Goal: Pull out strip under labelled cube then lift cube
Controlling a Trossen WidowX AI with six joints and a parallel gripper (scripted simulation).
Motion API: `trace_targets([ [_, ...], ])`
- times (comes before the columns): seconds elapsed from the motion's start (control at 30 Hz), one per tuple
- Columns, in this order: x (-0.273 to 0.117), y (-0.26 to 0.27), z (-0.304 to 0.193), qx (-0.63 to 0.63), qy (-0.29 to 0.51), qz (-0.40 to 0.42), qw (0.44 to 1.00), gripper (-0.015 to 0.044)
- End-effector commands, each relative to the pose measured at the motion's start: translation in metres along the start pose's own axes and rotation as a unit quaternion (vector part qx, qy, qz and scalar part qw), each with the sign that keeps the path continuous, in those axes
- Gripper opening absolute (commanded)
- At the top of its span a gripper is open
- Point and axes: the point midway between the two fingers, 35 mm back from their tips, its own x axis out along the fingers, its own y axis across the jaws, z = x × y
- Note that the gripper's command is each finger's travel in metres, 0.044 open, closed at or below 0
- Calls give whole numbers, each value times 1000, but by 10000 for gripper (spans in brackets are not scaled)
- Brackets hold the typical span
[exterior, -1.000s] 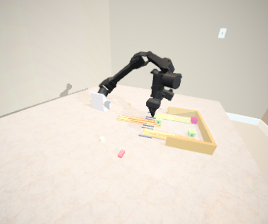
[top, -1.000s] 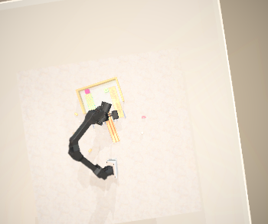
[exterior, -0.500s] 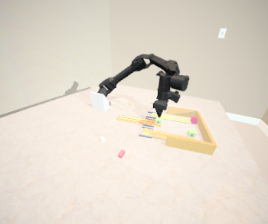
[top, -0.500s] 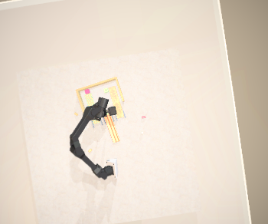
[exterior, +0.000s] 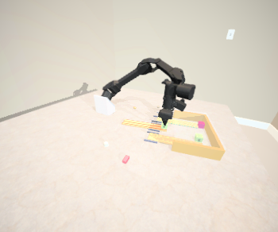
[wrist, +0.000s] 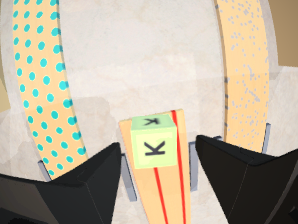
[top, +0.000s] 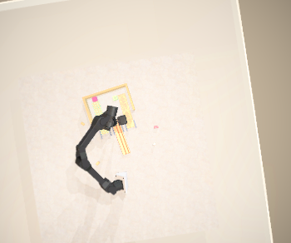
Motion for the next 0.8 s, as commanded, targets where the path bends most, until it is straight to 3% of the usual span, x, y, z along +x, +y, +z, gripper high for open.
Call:
trace_targets([
  [0.0, 10, 2, -2, 3, 4, 3, 1000, 250],
  [0.67, 27, 3, -4, 3, 4, 4, 1000, 250],
  [0.77, 25, 2, -3, 1, 2, 2, 1000, 171],
])
